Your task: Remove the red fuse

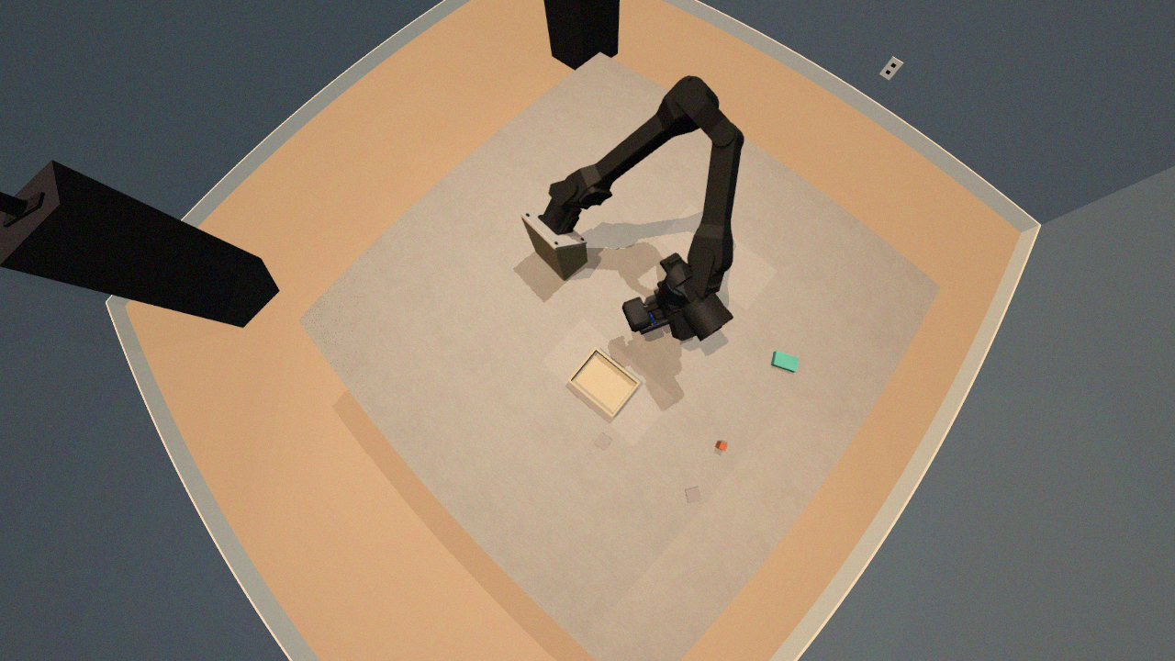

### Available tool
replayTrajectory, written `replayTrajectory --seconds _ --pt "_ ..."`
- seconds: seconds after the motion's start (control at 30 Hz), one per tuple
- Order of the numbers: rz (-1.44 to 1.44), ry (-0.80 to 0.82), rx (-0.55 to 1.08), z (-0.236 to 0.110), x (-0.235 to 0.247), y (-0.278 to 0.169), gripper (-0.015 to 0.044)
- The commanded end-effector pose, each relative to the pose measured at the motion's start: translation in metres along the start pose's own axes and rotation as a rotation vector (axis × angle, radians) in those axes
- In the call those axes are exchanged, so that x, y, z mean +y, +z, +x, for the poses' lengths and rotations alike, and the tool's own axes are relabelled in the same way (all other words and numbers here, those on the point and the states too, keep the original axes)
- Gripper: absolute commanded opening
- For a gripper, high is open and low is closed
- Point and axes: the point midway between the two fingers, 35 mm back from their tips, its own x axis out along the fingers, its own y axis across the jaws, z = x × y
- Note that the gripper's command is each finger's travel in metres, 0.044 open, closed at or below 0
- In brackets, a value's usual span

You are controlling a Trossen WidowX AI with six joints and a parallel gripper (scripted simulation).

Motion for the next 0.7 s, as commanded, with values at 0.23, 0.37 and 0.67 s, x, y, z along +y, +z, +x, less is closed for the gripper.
replayTrajectory --seconds 0.23,0.37,0.67 --pt "-0.004 -0.004 0.000 -0.0054 -0.0003 -0.0001 0.0000" --pt "-0.004 -0.003 0.000 -0.0074 -0.0003 -0.0001 0.0000" --pt "-0.004 -0.003 0.000 -0.0118 -0.0003 -0.0003 0.0000"
